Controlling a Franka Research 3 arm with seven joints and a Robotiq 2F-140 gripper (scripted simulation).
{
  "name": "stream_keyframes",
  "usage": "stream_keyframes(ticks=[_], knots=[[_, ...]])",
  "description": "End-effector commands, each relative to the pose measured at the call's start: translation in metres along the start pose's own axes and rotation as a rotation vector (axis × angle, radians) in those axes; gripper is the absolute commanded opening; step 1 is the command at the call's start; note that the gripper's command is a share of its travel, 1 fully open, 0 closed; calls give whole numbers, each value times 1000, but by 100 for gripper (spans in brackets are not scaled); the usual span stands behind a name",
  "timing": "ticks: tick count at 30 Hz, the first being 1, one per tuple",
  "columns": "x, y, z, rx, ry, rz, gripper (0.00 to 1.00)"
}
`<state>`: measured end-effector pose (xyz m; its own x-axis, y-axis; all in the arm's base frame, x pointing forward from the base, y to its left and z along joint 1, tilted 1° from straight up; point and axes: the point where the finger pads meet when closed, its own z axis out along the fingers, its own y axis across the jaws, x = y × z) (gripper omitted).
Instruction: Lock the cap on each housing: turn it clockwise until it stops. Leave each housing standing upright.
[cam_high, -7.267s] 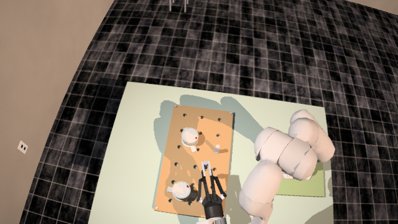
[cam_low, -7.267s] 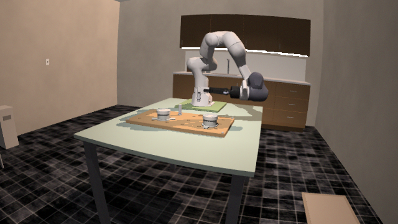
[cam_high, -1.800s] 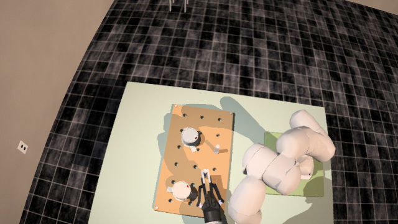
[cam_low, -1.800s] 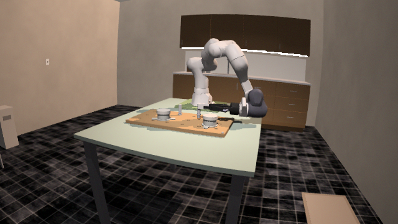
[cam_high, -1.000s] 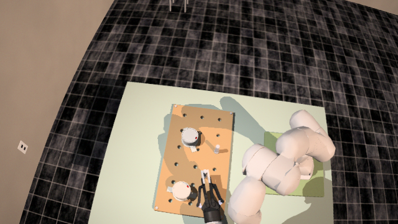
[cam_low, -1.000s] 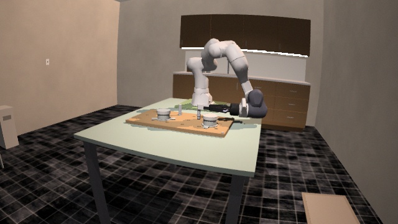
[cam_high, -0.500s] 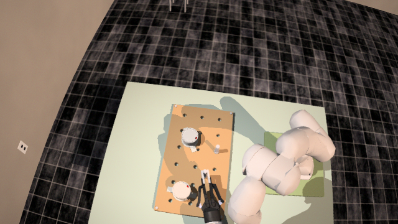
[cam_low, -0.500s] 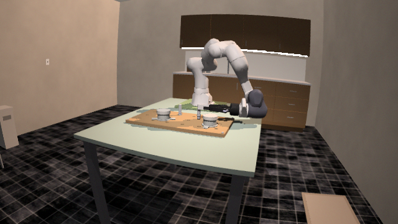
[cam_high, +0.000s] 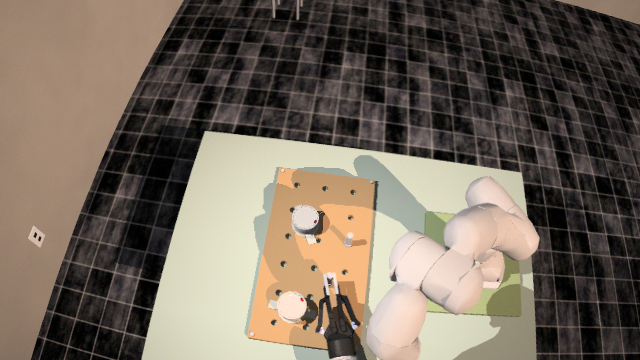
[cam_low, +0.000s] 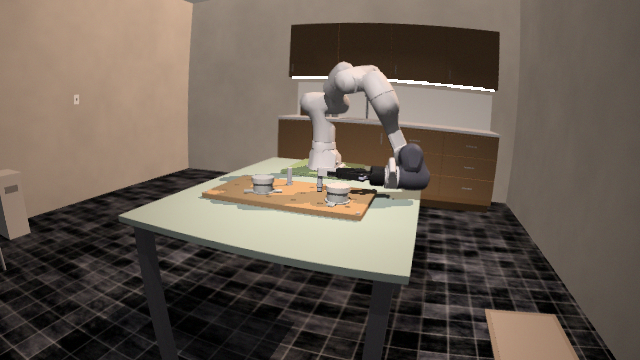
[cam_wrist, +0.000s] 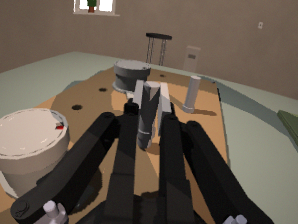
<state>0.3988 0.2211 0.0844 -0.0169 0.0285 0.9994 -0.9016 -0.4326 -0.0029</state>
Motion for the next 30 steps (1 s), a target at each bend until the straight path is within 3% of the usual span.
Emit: stream_keyframes(ticks=[1,8,9,30], knots=[[1,-2,0,4,4,9,10],[1,-2,0,4,4,9,10],[1,-2,0,4,4,9,36],[1,-2,0,4,4,9,36]])
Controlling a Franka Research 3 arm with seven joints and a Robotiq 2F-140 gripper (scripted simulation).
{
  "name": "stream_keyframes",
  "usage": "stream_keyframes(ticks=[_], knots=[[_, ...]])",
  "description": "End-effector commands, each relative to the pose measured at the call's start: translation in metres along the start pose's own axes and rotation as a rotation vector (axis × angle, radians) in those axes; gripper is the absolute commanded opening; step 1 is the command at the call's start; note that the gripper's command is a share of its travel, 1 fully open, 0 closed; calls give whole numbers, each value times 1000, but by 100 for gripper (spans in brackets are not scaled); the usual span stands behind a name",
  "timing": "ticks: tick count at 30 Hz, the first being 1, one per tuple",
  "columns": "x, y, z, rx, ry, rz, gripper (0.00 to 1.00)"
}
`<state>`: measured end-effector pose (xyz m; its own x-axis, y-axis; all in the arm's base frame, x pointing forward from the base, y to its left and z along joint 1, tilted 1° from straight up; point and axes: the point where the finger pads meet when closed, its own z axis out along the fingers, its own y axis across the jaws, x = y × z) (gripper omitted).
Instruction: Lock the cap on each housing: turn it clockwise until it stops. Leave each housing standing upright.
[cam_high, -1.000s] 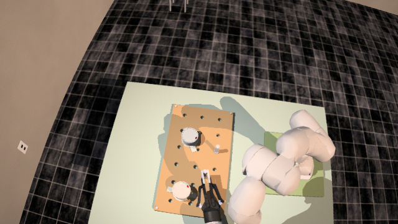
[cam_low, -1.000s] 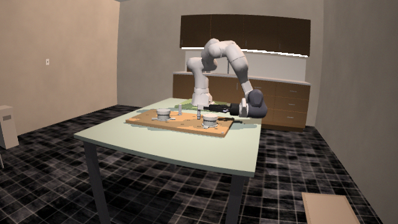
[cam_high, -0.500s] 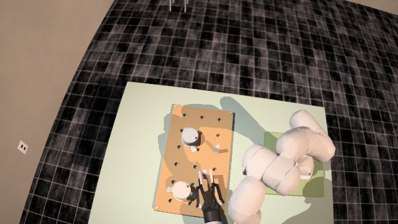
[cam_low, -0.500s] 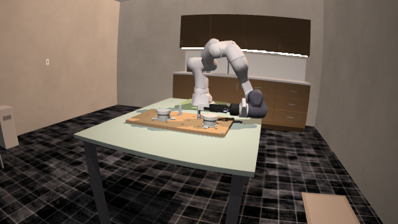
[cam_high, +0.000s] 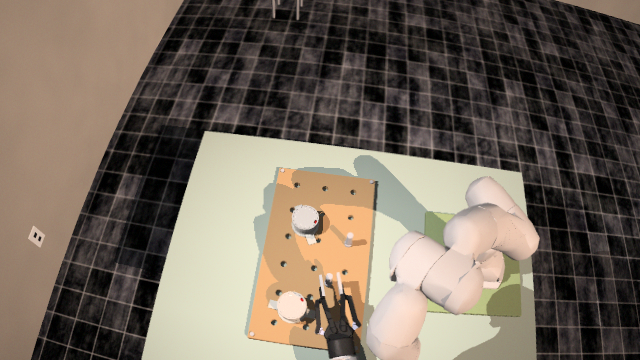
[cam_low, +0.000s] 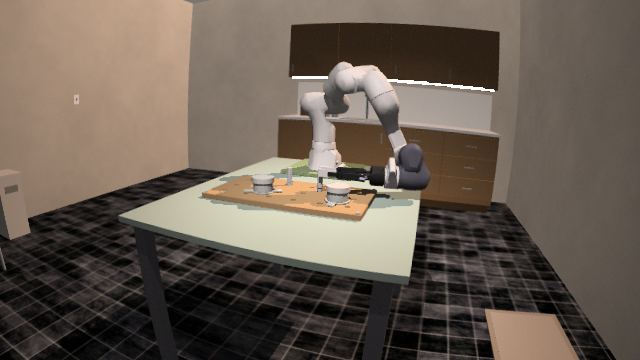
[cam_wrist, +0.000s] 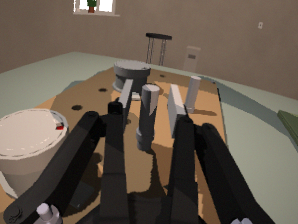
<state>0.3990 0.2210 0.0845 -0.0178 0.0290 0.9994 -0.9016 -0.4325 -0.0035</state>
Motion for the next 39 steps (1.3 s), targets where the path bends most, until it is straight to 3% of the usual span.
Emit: stream_keyframes(ticks=[1,22,39], knots=[[1,-1,-1,4,3,8,36],[1,-1,-3,4,3,8,36],[1,-1,-28,4,3,8,36]])
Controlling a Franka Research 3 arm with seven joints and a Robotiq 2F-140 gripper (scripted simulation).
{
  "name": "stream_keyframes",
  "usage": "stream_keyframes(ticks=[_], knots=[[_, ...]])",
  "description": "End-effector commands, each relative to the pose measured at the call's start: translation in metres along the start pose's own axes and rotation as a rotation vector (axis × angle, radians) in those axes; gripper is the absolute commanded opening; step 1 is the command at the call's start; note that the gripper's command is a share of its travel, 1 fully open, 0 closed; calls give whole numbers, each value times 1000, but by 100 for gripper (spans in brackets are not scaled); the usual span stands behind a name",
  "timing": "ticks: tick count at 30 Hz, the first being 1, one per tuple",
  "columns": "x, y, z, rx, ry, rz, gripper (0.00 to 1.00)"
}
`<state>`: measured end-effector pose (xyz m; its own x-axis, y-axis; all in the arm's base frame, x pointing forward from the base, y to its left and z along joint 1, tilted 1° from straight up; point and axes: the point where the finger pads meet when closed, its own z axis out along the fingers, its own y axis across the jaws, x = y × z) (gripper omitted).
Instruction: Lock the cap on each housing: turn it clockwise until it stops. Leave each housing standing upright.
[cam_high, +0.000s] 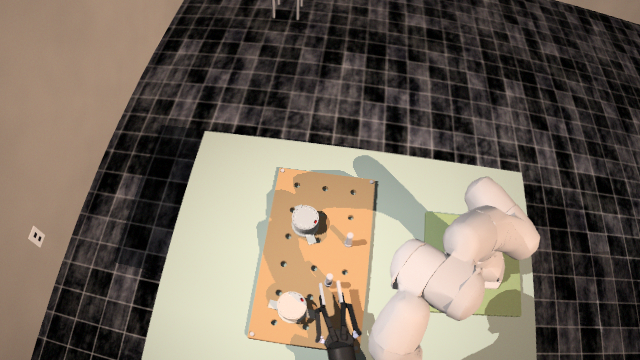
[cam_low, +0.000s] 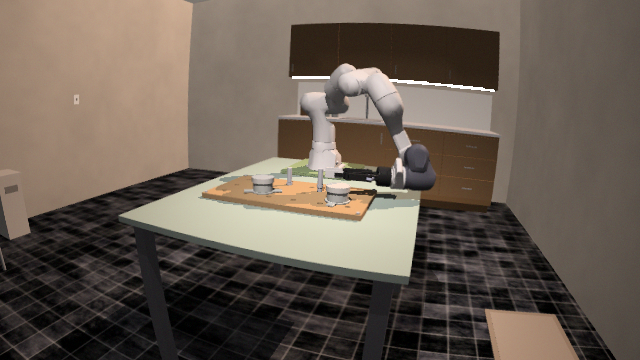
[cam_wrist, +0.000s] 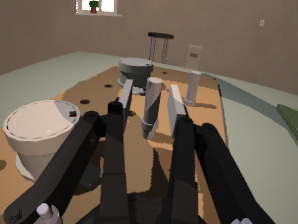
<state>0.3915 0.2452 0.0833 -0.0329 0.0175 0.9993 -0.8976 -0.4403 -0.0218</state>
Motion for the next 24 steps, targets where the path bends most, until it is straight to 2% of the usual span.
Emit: stream_keyframes(ticks=[1,12,24], knots=[[1,2,-5,-4,7,-10,36],[1,2,-22,-4,7,-10,36],[1,2,-26,-4,7,-10,36]])
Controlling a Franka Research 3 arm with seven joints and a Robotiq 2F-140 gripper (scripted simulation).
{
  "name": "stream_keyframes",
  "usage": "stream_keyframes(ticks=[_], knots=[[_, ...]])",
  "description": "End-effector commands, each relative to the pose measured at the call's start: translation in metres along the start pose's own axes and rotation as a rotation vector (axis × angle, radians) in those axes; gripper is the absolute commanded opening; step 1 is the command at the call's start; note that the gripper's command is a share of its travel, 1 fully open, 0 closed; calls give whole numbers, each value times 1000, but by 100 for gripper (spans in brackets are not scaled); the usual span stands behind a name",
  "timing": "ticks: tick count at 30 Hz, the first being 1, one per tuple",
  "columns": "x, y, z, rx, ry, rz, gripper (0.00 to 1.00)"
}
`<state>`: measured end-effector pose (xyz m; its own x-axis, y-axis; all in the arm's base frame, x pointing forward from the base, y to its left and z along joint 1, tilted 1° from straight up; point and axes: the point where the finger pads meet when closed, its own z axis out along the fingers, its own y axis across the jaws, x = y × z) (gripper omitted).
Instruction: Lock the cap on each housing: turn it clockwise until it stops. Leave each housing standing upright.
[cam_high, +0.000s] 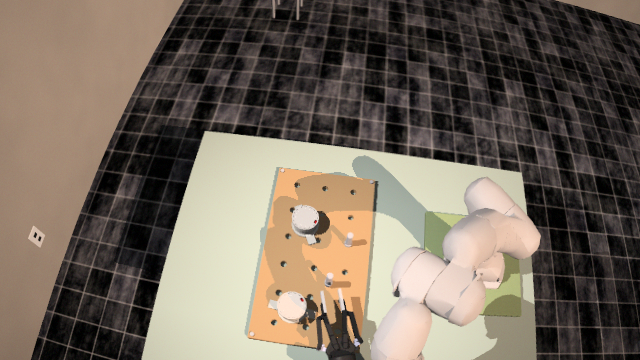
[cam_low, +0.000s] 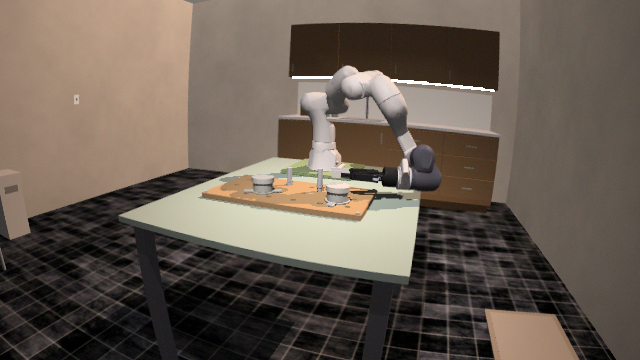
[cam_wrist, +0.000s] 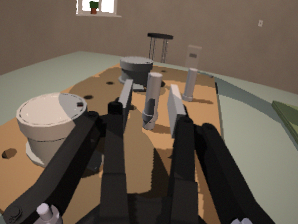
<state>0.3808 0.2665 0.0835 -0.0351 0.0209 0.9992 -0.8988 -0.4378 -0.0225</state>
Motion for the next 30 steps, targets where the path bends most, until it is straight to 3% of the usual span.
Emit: stream_keyframes(ticks=[1,30], knots=[[0,2,-2,-2,3,-11,36],[15,2,-1,-2,3,-11,36]])
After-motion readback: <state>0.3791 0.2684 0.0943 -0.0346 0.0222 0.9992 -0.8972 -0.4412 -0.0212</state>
